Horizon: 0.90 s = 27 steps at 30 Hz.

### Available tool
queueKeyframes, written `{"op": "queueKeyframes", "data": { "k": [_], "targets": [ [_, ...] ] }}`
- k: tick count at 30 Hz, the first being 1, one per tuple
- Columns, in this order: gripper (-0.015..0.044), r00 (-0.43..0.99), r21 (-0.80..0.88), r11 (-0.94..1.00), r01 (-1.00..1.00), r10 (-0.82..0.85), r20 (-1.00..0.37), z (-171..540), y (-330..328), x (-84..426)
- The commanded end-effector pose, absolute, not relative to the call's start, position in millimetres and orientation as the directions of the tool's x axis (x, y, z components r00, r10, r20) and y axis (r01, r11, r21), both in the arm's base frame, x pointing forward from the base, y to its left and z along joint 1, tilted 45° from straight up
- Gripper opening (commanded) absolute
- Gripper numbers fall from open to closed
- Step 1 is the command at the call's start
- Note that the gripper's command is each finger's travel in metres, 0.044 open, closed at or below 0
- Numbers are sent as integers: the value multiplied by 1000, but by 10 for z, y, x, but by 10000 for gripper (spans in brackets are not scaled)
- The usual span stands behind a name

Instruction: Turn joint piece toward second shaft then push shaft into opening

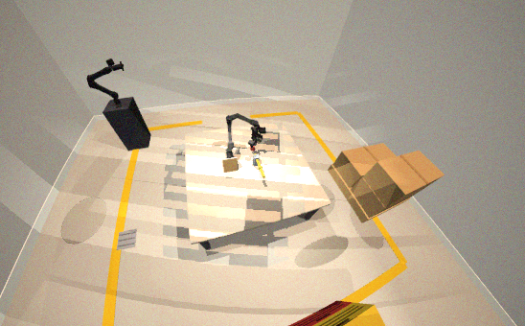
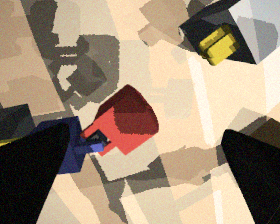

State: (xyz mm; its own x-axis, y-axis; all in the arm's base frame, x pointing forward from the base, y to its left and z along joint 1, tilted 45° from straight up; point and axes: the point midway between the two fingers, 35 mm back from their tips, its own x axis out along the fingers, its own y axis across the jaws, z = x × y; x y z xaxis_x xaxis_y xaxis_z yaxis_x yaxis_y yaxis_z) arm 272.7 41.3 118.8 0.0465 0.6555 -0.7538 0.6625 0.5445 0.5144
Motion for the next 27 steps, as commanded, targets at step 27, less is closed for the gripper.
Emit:
{"op": "queueKeyframes", "data": {
  "k": [27],
  "targets": [
    [440,57,703,711,17,701,-711,1641,0,2628]
  ]
}}
